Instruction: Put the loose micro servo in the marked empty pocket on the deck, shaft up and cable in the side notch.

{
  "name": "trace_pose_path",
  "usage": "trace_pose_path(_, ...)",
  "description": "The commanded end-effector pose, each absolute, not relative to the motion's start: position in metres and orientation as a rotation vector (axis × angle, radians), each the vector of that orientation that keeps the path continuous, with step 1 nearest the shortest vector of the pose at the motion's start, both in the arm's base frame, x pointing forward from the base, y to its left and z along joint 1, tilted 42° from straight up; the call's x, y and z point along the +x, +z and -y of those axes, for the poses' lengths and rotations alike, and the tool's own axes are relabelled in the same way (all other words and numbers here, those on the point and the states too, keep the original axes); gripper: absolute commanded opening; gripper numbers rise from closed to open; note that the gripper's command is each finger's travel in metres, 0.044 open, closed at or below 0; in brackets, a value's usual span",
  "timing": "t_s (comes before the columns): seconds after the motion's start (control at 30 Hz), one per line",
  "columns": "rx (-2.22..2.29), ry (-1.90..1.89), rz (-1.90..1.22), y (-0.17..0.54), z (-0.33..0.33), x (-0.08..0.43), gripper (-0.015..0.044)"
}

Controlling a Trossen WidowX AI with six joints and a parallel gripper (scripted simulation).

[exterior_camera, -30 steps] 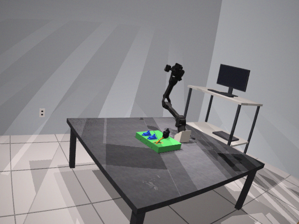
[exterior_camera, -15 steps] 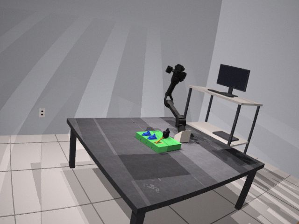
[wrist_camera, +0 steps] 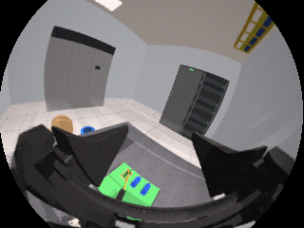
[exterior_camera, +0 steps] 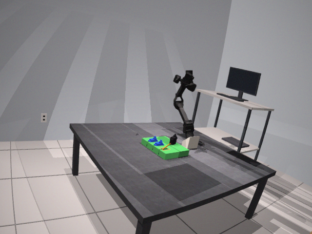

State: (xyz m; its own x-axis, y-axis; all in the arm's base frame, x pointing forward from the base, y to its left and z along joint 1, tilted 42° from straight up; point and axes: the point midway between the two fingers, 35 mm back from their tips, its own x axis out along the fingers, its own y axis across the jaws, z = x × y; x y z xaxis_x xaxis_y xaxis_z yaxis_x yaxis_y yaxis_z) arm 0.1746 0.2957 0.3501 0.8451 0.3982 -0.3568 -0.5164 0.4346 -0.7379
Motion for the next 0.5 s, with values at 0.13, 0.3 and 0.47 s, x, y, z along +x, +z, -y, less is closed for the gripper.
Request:
trace_pose_path(0.13,-1.013,0.53,-0.35,0.286,-0.29,0.2,0.044)
trace_pose_path(0.3,-1.031,0.487,-0.487,0.25,-0.279,0.214,0.044)
trace_pose_path(0.47,-1.04,0.434,-0.627,0.216,-0.263,0.225,0.044)
